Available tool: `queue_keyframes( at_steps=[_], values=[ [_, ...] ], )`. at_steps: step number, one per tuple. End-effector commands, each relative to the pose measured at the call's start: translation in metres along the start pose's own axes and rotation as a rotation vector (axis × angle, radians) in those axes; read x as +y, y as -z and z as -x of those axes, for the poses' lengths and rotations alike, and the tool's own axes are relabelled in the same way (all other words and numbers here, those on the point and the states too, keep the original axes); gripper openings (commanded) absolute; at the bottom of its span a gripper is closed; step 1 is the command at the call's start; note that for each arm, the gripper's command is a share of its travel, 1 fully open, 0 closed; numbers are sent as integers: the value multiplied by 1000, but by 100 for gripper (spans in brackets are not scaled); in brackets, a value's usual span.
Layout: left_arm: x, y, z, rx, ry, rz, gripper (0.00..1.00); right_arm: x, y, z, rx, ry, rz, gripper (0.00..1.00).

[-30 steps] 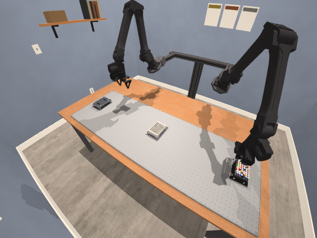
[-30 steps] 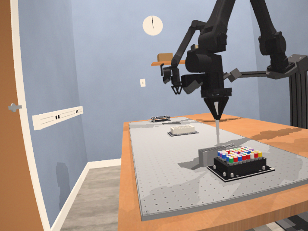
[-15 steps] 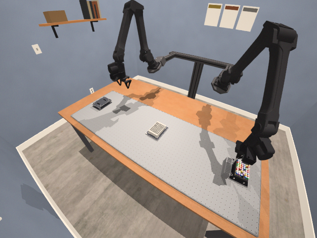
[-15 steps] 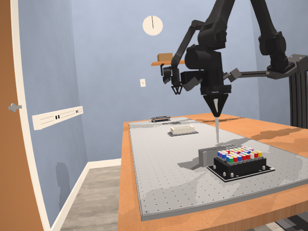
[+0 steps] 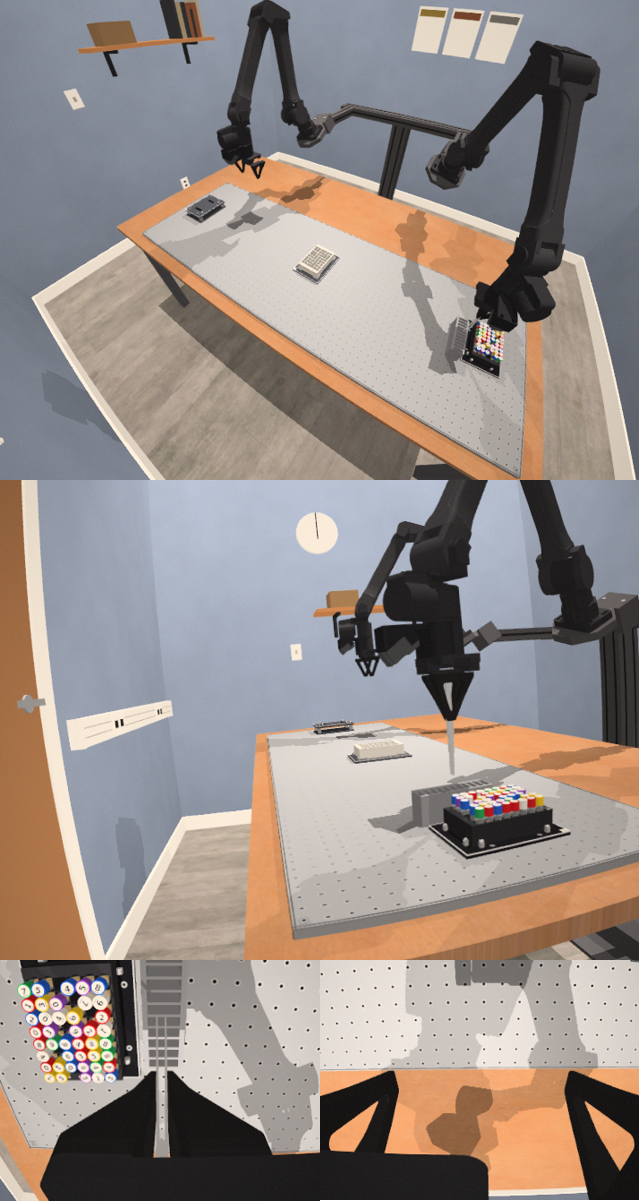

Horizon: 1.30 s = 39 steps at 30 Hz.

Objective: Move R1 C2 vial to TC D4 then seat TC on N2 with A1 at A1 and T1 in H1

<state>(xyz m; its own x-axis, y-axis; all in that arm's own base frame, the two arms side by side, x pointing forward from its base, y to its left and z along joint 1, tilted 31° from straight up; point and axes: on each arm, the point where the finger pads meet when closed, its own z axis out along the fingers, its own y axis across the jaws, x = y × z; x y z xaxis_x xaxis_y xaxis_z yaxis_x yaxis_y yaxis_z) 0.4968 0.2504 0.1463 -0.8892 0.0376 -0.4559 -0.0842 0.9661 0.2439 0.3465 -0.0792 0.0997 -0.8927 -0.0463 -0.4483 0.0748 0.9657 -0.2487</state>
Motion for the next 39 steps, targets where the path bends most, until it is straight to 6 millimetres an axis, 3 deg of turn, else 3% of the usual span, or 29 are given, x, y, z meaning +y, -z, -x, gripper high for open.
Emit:
queue_keyframes(
  at_steps=[1,2,8,13,18,30,32,34,35,39],
  values=[
    [-3,-4,4,2,-1,-4,7,-2,5,11,-24,10,-2,100],
    [14,1,11,-7,48,8,7,-2,5,11,-24,10,-2,100],
    [29,14,-11,-9,207,8,7,-2,5,11,-24,10,-2,100],
    [45,5,-24,11,341,1,7,-2,5,11,-24,10,-2,100],
    [56,11,-26,-5,418,5,7,-2,5,11,-24,10,-2,100],
    [106,19,-42,-21,739,11,7,-2,5,11,-24,10,-2,100],
    [107,12,-53,1,794,5,7,-2,5,11,-24,10,-2,100],
    [107,12,-53,1,794,5,7,-2,5,11,-24,10,-2,100],
    [93,9,-50,9,786,-8,7,-2,5,11,-24,10,-2,100],
    [91,7,-50,4,786,-11,7,-2,5,11,-24,10,-2,100]
  ],
)
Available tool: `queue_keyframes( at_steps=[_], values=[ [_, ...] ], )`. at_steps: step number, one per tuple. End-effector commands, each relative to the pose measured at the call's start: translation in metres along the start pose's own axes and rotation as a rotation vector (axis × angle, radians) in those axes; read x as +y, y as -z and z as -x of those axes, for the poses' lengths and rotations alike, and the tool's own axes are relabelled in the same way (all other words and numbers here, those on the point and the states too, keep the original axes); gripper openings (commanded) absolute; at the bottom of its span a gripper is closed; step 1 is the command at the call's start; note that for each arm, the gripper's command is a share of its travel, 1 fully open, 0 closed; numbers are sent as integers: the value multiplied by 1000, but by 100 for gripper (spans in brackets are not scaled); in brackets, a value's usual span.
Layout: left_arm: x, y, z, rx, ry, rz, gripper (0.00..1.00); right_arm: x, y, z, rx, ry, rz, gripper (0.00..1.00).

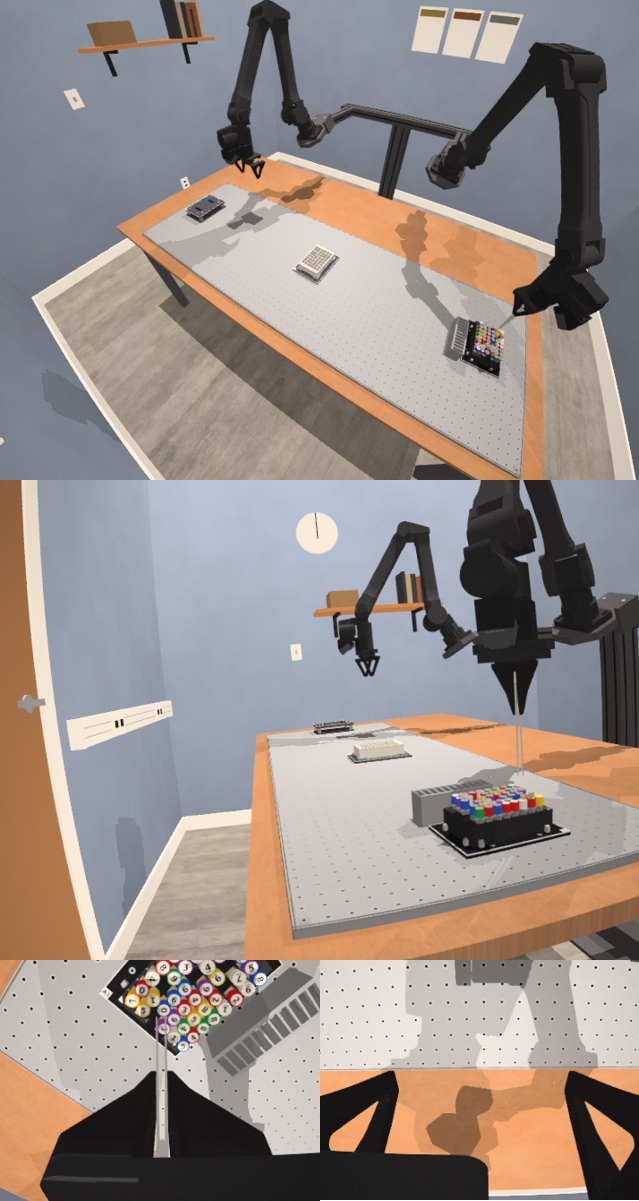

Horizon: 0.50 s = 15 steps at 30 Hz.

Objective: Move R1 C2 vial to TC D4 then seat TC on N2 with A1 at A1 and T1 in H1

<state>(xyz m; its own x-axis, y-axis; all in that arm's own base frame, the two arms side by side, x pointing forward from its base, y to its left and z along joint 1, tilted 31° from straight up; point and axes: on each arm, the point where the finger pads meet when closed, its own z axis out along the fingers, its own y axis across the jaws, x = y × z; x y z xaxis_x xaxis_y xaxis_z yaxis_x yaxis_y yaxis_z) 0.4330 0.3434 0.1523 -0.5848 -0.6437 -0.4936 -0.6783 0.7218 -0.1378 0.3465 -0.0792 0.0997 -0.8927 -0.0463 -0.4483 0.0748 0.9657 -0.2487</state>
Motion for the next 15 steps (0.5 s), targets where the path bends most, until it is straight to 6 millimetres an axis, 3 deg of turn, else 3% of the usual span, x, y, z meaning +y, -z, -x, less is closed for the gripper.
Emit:
queue_keyframes(
  at_steps=[1,4,6,7,8,9,15],
  values=[
    [-10,-3,1,3,20,-11,7,-2,5,11,-24,10,-2,100],
    [4,-2,1,1,41,2,7,-2,5,11,-24,10,-2,100],
    [3,-3,0,2,38,0,7,-2,5,11,-24,10,-2,100],
    [-4,6,10,-23,17,-7,7,-2,5,11,-24,10,-2,100],
    [-3,-3,-7,26,31,-5,7,-2,5,11,-24,10,-2,100],
    [-4,-8,-10,38,30,-6,7,-2,5,11,-24,10,-2,100],
    [-4,-8,-5,17,22,-6,7,-2,5,11,-24,10,-2,100]
  ],
)
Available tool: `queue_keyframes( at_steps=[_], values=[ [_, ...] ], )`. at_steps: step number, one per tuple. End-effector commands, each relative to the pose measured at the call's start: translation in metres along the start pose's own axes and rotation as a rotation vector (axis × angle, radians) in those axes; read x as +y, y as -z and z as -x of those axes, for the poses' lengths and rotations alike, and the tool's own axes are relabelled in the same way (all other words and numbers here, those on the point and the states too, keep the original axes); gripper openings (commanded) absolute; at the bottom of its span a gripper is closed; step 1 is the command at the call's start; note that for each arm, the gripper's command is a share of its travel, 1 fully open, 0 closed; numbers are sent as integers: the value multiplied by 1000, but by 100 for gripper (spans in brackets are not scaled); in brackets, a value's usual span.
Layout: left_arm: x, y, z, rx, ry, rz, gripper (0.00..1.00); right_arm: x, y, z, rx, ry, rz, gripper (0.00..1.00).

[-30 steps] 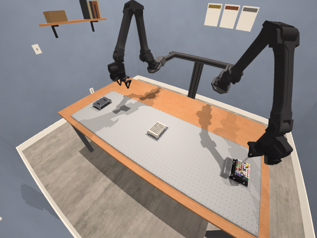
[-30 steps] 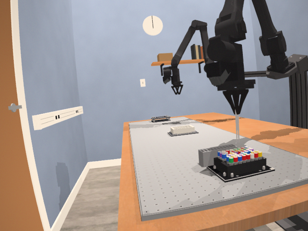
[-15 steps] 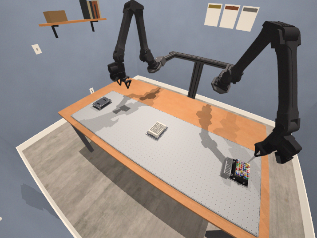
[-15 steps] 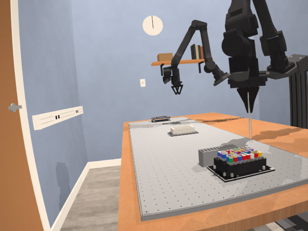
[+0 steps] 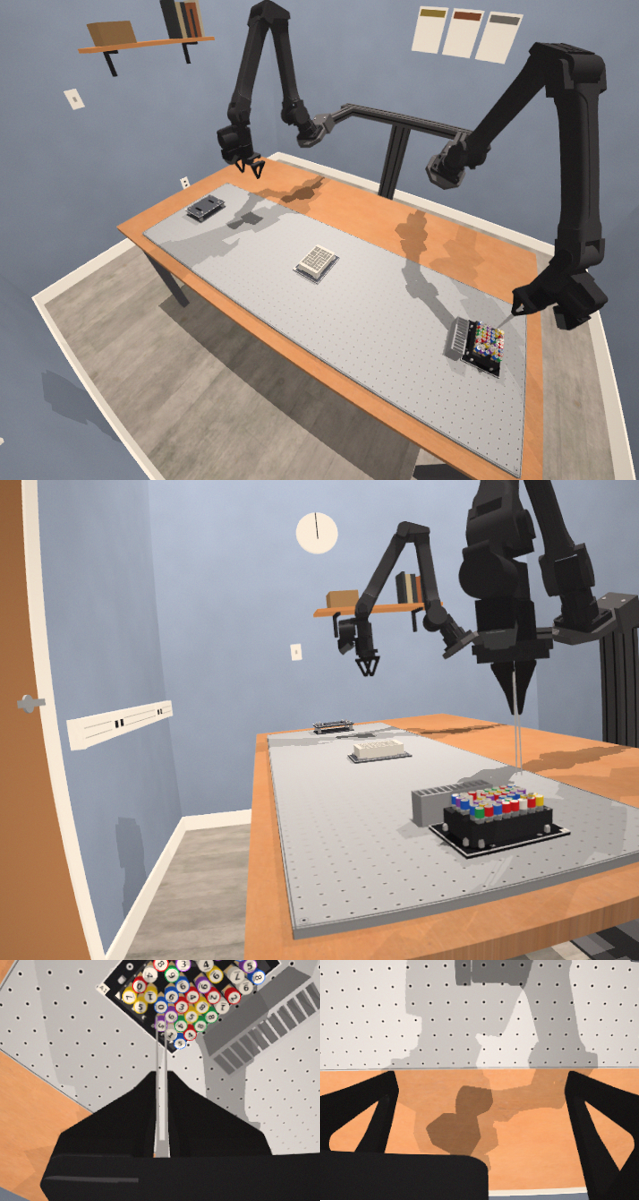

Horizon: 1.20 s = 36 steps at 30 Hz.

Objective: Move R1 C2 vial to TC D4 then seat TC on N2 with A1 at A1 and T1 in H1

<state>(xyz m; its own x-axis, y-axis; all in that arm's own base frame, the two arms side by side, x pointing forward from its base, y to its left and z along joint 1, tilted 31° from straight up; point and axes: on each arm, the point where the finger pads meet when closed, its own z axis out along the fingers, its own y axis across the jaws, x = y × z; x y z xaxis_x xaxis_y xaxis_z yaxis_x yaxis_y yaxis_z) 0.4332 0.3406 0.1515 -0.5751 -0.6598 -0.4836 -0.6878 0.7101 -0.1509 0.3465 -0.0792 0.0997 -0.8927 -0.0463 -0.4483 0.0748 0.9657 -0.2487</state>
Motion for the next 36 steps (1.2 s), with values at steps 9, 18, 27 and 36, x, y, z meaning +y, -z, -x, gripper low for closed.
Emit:
queue_keyframes(
  at_steps=[9,18,27,36],
  values=[
    [-2,-8,-2,5,2,-2,7,-2,5,11,-24,10,-2,100],
    [-2,-8,-2,6,2,-1,7,-2,5,11,-24,10,-2,100],
    [-2,-10,-3,9,2,0,7,-2,5,11,-24,10,-2,100],
    [-3,-12,-4,11,2,0,7,-2,5,11,-24,10,-2,100]
  ],
)
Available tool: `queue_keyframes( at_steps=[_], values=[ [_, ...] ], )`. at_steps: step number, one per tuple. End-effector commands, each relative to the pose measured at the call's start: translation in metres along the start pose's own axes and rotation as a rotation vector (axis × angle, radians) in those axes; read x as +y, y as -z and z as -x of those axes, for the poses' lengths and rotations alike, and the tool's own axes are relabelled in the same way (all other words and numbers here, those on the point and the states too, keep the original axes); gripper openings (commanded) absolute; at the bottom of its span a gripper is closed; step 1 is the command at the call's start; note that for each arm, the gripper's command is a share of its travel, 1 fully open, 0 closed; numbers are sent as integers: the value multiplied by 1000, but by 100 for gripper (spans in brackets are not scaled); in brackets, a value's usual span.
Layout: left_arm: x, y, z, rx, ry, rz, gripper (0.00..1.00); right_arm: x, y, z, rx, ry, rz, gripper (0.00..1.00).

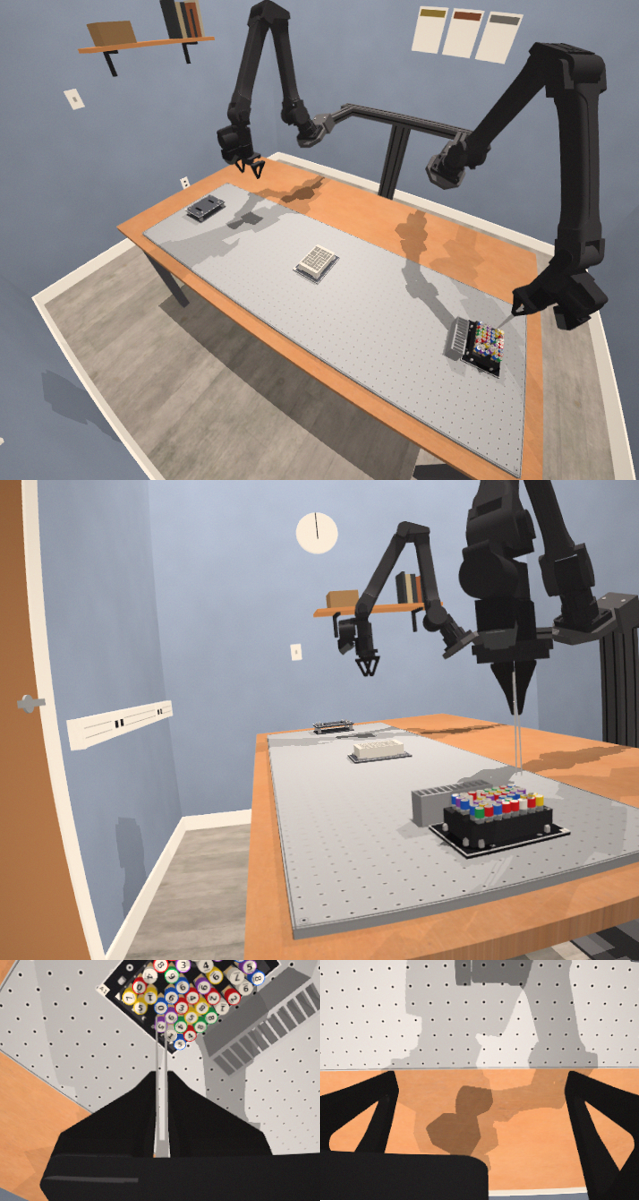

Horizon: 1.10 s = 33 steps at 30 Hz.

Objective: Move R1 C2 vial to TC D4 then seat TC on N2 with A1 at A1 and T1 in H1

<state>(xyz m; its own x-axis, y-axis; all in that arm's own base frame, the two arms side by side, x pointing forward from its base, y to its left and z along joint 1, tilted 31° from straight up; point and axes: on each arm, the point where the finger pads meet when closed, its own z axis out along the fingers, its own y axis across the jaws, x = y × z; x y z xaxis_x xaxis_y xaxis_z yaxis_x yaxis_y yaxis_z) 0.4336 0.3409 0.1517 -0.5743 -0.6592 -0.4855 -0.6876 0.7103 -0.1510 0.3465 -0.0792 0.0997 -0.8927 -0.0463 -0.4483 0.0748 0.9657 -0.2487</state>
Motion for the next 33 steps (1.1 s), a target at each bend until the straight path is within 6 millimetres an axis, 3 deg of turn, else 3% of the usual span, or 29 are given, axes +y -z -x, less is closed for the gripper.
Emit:
queue_keyframes(
  at_steps=[1,33],
  values=[
    [-3,-12,-4,13,2,0,7,-2,5,11,-24,10,-2,100],
    [-3,-18,-2,10,3,-1,8,-2,5,11,-24,10,-2,100]
  ],
)
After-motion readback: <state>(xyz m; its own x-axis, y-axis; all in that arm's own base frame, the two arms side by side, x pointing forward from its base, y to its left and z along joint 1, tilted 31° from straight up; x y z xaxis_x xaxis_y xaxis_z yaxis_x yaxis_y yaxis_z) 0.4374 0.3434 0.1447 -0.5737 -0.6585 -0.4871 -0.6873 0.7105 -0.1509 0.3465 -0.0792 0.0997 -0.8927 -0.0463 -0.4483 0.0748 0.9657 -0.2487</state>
